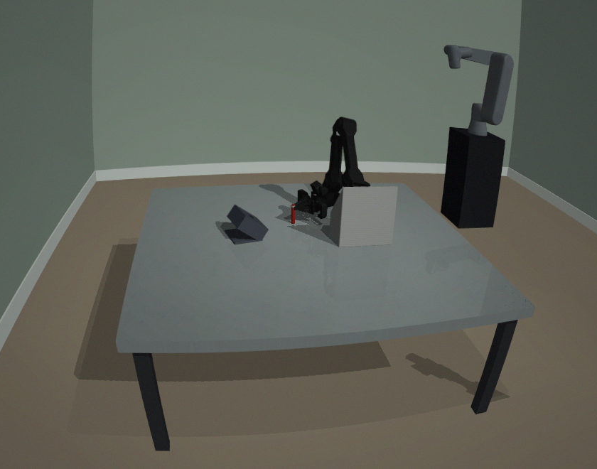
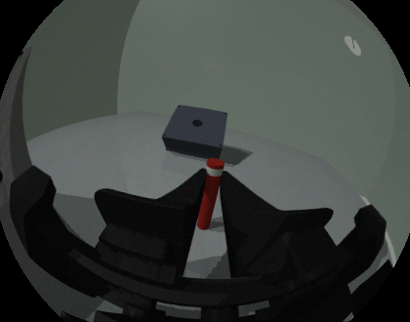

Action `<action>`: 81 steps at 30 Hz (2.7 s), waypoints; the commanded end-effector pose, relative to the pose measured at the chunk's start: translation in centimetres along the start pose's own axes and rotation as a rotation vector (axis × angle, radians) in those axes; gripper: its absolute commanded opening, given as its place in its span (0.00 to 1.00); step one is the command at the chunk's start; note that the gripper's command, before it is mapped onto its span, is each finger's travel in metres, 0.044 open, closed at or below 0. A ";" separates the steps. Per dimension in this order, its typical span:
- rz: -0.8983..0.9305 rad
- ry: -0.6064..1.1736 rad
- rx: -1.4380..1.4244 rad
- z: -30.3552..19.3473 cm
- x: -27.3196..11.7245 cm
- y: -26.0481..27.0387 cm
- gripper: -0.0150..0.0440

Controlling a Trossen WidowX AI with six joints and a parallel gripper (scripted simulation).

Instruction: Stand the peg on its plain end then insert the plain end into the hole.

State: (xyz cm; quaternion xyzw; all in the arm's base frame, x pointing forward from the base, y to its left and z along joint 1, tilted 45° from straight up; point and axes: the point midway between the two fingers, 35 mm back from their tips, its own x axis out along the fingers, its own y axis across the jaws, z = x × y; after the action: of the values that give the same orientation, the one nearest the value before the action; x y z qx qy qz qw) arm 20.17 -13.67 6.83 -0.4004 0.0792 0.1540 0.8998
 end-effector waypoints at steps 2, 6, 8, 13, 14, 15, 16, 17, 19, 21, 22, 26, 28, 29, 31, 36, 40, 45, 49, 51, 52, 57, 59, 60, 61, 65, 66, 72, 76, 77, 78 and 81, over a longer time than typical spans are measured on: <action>0.000 0.000 0.001 0.0 0.0 0.0 0.39; 0.000 0.000 0.001 0.0 0.0 0.0 0.47; 0.000 0.000 0.001 0.0 0.0 0.0 0.47; 0.000 0.000 0.001 0.0 0.0 0.0 0.47; 0.000 0.000 0.001 0.0 0.0 0.0 0.47; 0.000 0.000 0.001 0.0 0.0 0.0 0.47; 0.000 0.000 0.001 0.0 0.0 0.0 0.47; 0.000 0.000 0.001 0.0 0.0 0.0 0.47; 0.000 0.000 0.001 0.0 0.0 0.0 0.47; 0.000 0.000 0.001 0.0 0.0 0.0 0.47; 0.000 0.000 0.001 0.0 0.0 0.0 0.47; 0.000 0.000 0.001 0.0 0.0 0.0 0.47; 0.000 0.000 0.001 0.0 0.0 0.0 0.47; 0.000 0.000 0.001 0.0 0.0 0.0 0.47; 0.000 0.000 0.001 0.0 0.0 0.0 0.56; 0.000 0.000 0.001 0.0 0.0 0.0 0.79; 0.000 0.000 0.001 0.0 0.0 0.0 0.96; 0.000 0.000 0.001 0.0 0.0 0.0 1.00; 0.002 0.000 0.000 0.1 0.0 -0.1 1.00; 0.015 0.004 -0.002 0.9 0.2 -0.4 1.00; 0.023 0.007 -0.004 1.6 0.3 -0.7 1.00; 0.051 0.022 -0.011 5.1 0.7 -1.6 1.00; 0.056 0.026 -0.014 6.6 0.8 -1.7 1.00; 0.056 0.027 -0.014 7.3 0.8 -1.8 1.00; 0.056 0.028 -0.015 8.1 0.8 -1.8 1.00; 0.046 0.027 -0.015 11.0 0.5 -1.7 1.00; 0.041 0.026 -0.014 11.7 0.4 -1.7 1.00; 0.001 0.000 -0.002 15.7 -0.7 -0.8 1.00; -0.004 -0.004 0.001 16.1 -0.8 -0.7 1.00; -0.003 -0.001 0.005 16.1 -0.8 -0.7 1.00; 0.002 0.008 0.019 16.0 -0.7 -0.7 1.00; 0.031 0.063 0.094 15.4 -0.4 -0.6 1.00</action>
State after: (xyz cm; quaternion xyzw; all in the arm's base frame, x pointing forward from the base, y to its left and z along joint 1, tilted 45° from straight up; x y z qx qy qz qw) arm 20.16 -2.62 17.78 -0.3833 0.0972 0.1527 0.9057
